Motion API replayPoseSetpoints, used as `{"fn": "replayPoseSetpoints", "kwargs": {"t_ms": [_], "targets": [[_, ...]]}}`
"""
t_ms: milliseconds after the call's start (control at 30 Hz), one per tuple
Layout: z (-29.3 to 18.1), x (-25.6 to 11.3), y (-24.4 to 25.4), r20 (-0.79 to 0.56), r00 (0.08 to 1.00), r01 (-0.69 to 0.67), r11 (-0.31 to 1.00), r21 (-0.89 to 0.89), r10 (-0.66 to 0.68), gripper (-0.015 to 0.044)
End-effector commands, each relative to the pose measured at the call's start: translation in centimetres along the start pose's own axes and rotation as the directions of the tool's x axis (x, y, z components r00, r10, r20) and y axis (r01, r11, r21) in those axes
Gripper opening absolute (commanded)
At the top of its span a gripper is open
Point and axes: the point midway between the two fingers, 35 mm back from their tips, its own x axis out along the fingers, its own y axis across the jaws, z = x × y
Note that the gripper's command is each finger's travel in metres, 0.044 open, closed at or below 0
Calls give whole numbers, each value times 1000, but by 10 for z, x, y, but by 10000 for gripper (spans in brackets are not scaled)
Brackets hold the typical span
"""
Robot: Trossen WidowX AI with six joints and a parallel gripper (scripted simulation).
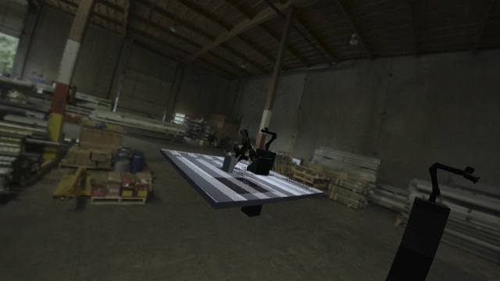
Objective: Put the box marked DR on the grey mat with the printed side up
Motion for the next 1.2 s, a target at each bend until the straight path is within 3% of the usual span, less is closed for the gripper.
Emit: {"fn": "replayPoseSetpoints", "kwargs": {"t_ms": [0,1167], "targets": [[-1,-6,1,-4,1000,-3,1000,-1,3,158],[-3,-48,-9,-10,1000,0,1000,-5,0,158]]}}
